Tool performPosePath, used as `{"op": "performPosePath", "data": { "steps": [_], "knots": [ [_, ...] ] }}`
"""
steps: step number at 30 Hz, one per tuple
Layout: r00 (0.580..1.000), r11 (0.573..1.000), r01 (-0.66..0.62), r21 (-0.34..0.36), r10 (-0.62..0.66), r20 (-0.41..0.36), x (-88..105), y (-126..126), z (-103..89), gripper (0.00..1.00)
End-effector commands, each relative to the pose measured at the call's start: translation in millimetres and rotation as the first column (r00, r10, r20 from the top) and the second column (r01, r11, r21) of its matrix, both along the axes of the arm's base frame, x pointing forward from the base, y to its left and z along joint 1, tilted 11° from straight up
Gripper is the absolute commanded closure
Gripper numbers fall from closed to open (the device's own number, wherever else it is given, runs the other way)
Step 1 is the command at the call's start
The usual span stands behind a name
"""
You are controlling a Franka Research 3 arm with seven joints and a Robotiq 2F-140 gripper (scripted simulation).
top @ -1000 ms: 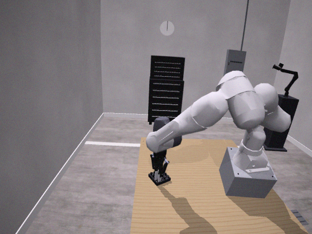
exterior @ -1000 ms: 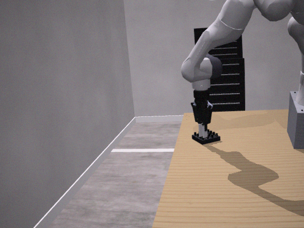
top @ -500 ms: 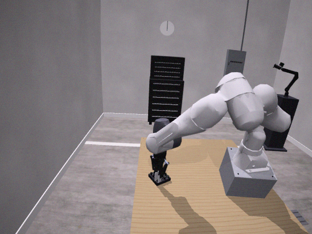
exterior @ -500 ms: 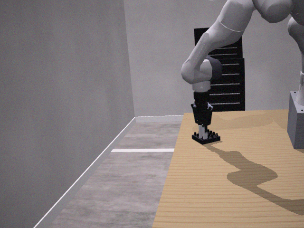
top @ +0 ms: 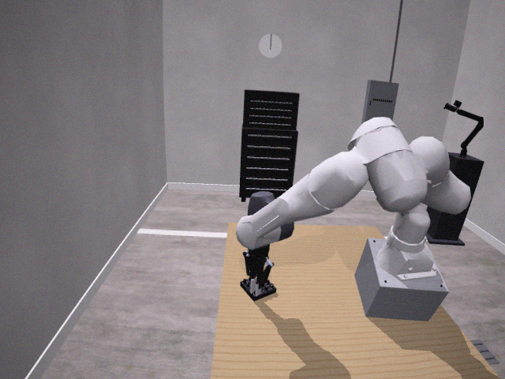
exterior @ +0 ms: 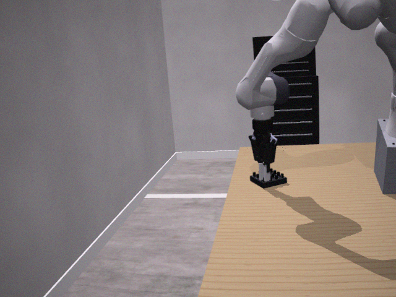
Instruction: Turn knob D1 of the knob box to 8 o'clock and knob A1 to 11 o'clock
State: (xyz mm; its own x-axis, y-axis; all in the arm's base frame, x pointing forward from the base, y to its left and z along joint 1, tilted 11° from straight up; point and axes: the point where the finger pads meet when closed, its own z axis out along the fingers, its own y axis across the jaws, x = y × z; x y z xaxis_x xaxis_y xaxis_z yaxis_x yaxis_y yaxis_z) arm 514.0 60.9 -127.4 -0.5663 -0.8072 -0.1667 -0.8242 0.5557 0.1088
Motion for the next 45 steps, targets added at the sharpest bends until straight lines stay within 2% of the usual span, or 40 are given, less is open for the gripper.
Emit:
{"op": "performPosePath", "data": {
  "steps": [1, 20, 21, 45],
  "knots": [
    [1.000, 1.000, -0.002, -0.002, 0.002, 0.004, 1.4, -1.0, -0.3, 0.88],
    [1.000, 1.000, -0.002, -0.002, 0.002, 0.004, 1.4, -1.0, -0.3, 0.88],
    [1.000, 1.000, -0.002, -0.002, 0.002, 0.004, 1.4, -1.0, -0.3, 0.95],
    [1.000, 1.000, -0.002, -0.002, 0.002, 0.004, 1.4, -1.0, -0.3, 0.95]
  ]
}}
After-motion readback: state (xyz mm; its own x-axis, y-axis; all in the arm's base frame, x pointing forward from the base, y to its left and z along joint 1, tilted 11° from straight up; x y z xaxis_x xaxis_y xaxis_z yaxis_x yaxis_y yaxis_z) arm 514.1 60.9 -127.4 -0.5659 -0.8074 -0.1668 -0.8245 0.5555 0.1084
